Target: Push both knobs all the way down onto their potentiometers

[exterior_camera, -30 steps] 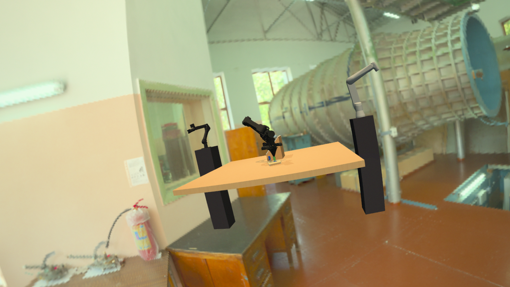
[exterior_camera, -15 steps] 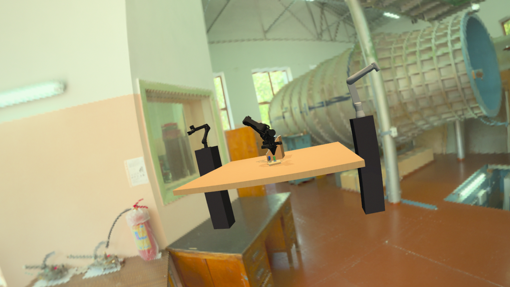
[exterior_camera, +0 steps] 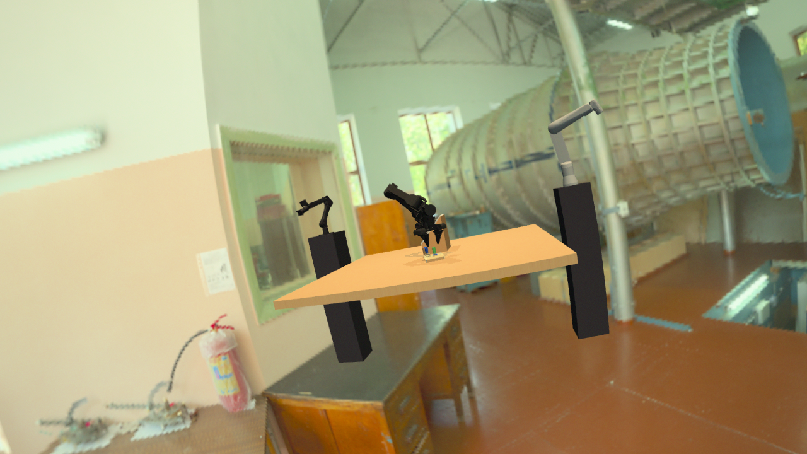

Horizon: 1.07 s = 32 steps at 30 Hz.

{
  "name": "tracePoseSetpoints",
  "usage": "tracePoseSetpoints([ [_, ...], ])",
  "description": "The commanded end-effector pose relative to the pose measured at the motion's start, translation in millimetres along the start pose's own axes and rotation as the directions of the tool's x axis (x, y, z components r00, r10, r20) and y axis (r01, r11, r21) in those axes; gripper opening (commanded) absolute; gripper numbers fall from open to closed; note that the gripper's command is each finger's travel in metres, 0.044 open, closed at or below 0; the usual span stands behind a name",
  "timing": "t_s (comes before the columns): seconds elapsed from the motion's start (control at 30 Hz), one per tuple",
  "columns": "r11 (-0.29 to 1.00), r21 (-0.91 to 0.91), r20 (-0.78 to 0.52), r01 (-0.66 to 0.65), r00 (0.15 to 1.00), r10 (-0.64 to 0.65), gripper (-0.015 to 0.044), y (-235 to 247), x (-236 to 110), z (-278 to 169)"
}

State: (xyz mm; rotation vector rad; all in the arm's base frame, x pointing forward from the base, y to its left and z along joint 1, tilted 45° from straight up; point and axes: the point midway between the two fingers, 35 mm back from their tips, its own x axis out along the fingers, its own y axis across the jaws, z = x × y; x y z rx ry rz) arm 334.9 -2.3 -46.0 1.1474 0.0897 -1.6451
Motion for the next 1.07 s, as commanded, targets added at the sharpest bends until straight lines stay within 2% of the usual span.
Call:
tracePoseSetpoints([
  [0.0, 1.0, -0.001, 0.0, 0.0, 1.0, 0.0, 0.042, -0.3, 0.6, 0.0],
  [0.03, 1.0, -0.001, 0.0, 0.0, 1.0, 0.0, 0.044, -0.3, 0.6, 0.0],
  [1.03, 1.0, -0.001, 0.0, 0.0, 1.0, 0.0, 0.044, -0.3, 0.6, 0.0],
])
